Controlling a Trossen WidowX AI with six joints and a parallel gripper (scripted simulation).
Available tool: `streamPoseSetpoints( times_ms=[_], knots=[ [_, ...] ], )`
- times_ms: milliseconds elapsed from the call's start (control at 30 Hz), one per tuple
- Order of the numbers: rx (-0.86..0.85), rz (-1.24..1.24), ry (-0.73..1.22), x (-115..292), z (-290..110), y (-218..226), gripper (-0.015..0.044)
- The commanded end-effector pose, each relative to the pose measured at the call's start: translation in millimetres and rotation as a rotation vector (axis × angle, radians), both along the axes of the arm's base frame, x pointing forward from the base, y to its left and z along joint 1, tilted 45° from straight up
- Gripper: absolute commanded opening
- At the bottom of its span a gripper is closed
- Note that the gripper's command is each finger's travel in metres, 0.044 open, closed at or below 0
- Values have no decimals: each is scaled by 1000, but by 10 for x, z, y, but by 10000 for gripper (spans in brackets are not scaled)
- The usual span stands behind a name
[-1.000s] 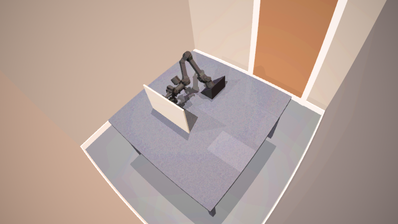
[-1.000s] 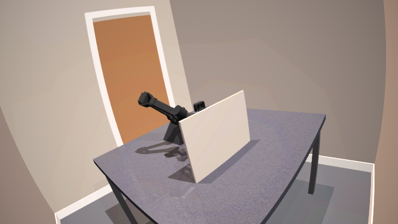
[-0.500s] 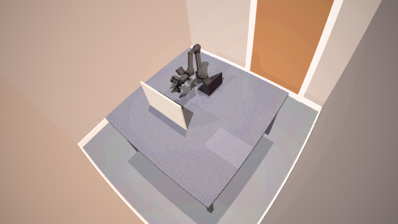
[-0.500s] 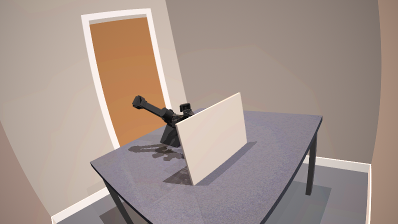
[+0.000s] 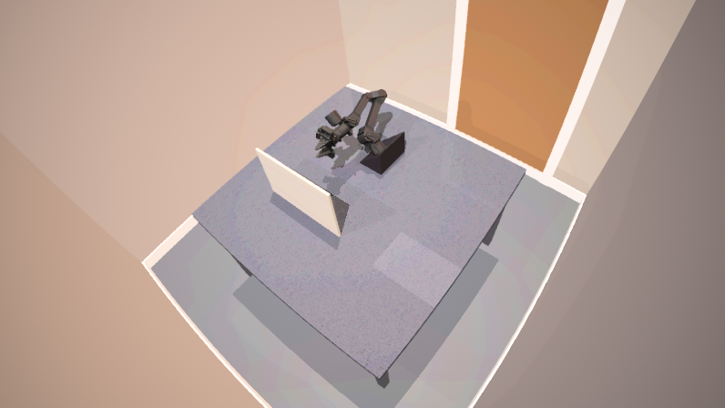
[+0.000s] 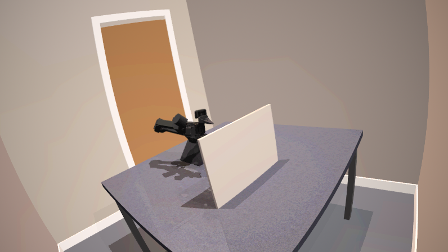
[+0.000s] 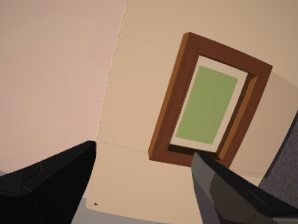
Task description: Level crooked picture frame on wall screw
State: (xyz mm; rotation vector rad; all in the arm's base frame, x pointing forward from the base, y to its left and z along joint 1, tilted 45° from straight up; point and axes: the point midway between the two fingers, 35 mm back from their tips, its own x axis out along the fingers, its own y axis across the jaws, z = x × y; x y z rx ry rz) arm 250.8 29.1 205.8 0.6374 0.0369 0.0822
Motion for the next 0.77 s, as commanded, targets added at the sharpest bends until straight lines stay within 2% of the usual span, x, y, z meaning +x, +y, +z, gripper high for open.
streamPoseSetpoints(
  times_ms=[0,200,733],
  knots=[
    [0,-7,-8,-207,59,10,260],
    [-2,-11,-5,-494,27,-12,260],
    [11,-23,-9,-502,23,-10,260]
  ],
)
